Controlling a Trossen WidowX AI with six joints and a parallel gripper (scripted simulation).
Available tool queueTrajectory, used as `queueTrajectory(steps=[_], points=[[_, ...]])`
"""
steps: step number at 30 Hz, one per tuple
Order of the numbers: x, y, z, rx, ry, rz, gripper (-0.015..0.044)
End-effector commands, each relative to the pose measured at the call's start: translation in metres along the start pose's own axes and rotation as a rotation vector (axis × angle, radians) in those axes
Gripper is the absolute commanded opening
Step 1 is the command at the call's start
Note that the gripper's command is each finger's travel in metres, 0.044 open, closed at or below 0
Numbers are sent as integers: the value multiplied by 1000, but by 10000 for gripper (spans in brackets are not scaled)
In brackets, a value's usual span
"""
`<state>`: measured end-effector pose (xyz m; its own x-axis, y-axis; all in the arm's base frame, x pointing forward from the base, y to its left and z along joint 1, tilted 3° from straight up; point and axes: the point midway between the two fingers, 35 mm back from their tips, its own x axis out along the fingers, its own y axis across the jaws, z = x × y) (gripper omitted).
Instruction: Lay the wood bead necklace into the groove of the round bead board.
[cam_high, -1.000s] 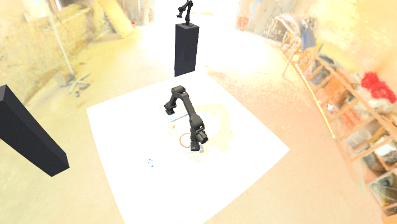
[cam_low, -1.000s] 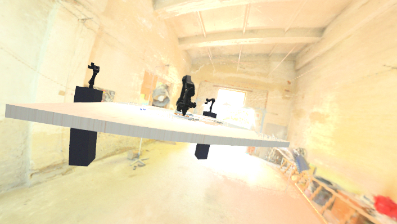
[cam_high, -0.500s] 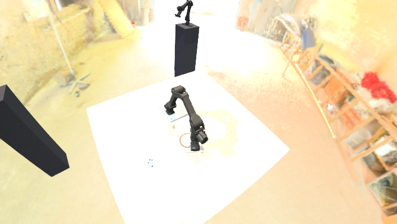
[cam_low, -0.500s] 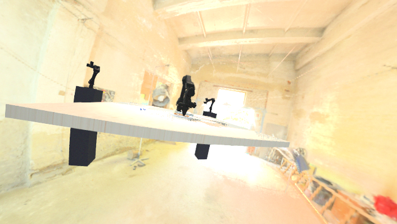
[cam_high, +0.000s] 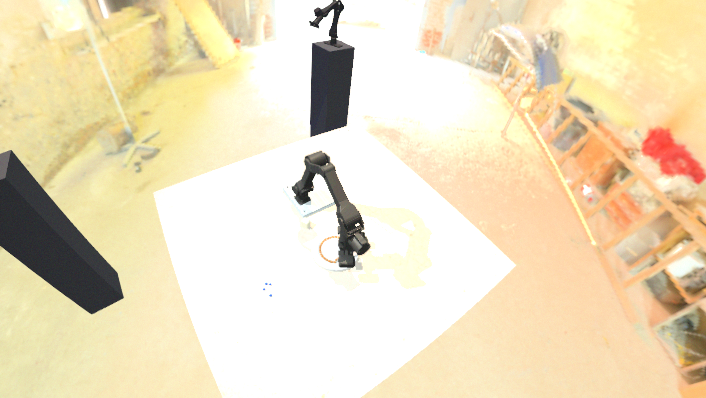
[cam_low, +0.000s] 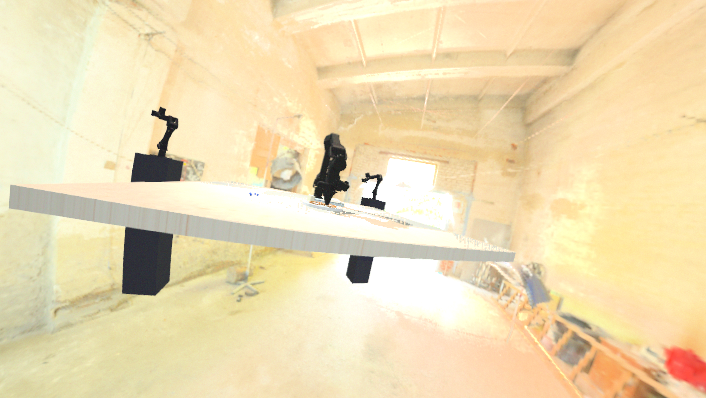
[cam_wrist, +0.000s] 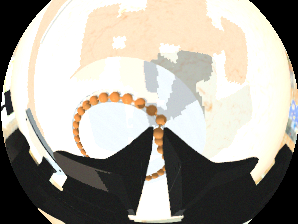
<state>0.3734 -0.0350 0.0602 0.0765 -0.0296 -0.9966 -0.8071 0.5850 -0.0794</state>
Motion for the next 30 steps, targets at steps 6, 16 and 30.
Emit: queueTrajectory(steps=[6,16,30], points=[[-3,-10,2,4,-1,-6,0],[1,-10,2,4,-1,-6,0],[1,-11,3,8,-4,-8,263]])
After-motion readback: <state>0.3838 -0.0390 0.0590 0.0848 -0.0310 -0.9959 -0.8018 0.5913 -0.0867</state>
